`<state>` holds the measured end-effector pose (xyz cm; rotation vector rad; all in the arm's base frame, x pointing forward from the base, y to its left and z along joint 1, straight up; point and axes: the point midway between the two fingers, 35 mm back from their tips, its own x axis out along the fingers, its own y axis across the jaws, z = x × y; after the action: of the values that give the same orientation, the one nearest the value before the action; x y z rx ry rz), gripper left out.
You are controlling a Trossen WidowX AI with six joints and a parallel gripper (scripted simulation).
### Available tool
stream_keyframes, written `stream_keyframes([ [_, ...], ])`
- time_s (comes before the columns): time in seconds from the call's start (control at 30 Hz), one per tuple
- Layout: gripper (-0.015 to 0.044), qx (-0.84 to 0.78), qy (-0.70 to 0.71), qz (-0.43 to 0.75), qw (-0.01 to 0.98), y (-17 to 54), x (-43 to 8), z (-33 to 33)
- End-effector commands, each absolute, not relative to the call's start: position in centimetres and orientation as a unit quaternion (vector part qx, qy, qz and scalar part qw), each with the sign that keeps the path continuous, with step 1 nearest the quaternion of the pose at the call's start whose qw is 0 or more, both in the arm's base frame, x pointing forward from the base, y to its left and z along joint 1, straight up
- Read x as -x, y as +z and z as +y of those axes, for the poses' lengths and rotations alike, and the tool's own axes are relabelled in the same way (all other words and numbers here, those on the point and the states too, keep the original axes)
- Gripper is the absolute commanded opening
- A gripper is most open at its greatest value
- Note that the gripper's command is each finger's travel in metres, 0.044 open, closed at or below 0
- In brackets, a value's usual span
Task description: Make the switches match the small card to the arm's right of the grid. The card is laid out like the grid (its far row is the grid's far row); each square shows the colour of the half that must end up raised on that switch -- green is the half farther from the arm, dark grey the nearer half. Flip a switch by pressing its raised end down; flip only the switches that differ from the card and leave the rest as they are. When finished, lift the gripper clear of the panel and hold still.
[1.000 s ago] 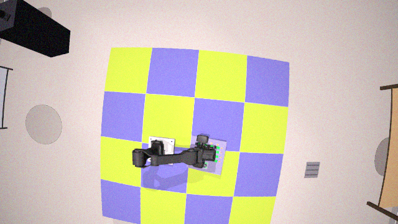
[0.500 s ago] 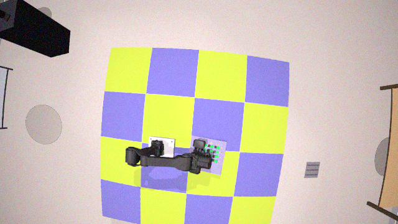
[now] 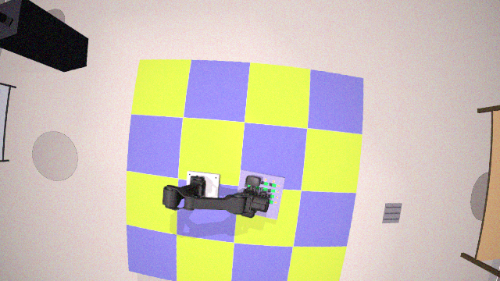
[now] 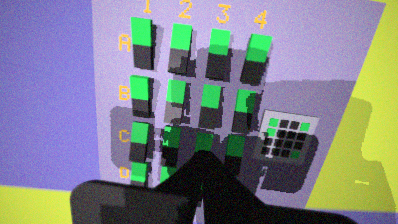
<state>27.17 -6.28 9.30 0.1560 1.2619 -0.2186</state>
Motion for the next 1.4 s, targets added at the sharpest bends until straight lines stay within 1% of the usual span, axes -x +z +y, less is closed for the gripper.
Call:
stream_keyframes([
  [0.0, 0.0000, -0.072, -0.099, 0.593, 0.796, 8.5, -27.1, -6.2],
  [0.4, 0.0000, -0.072, -0.099, 0.592, 0.796, 7.2, -27.6, -6.4],
  [1.37, 0.0000, -0.072, -0.099, 0.592, 0.796, 7.1, -27.6, -6.4],
])
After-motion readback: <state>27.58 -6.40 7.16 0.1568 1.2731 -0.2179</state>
